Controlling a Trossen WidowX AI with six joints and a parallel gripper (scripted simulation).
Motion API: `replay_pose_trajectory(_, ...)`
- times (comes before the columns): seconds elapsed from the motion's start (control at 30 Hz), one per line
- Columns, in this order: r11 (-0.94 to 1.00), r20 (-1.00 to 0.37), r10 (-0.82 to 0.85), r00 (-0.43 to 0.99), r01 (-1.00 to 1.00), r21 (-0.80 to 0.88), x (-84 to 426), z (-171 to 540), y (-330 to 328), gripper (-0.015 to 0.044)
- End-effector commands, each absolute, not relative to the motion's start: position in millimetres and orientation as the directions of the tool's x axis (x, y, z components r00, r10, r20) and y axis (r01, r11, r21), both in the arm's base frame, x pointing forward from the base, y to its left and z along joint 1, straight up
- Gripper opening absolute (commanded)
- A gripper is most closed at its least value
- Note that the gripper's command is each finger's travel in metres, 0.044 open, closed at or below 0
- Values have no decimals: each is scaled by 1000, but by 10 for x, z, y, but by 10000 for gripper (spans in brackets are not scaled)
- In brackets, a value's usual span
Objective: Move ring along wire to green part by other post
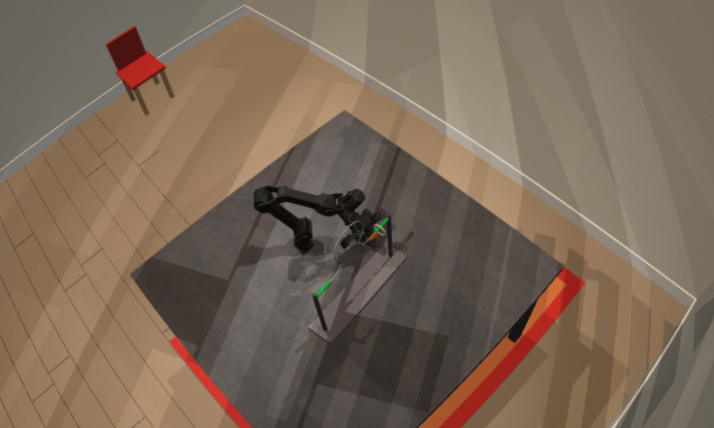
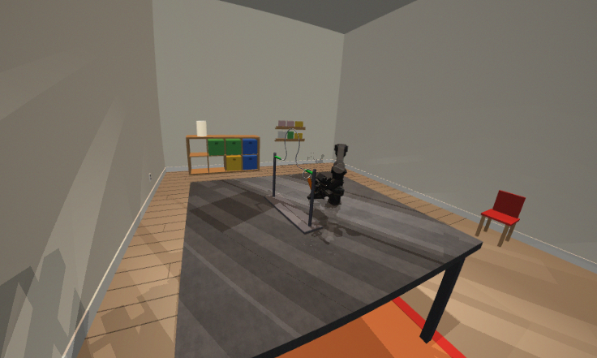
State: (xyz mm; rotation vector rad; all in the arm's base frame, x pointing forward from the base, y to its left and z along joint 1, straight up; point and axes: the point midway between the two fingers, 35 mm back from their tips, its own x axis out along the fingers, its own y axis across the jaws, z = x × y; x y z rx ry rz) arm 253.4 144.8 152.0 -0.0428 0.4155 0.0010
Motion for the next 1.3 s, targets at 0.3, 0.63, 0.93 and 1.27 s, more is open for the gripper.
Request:
replay_pose_trajectory(0.3, 999, -402, -10, 916, -5, -37, 2535, 1516, 1444, -150)
replay_pose_trajectory(0.63, 999, -403, -8, 915, -9, -41, 2534, 1517, 1447, 112)
replay_pose_trajectory(0.93, 999, -412, -10, 911, -6, -37, 2349, 1581, 1471, 160)
replay_pose_trajectory(1.27, 999, -407, -10, 913, -5, -36, 2079, 1708, 1451, 160)
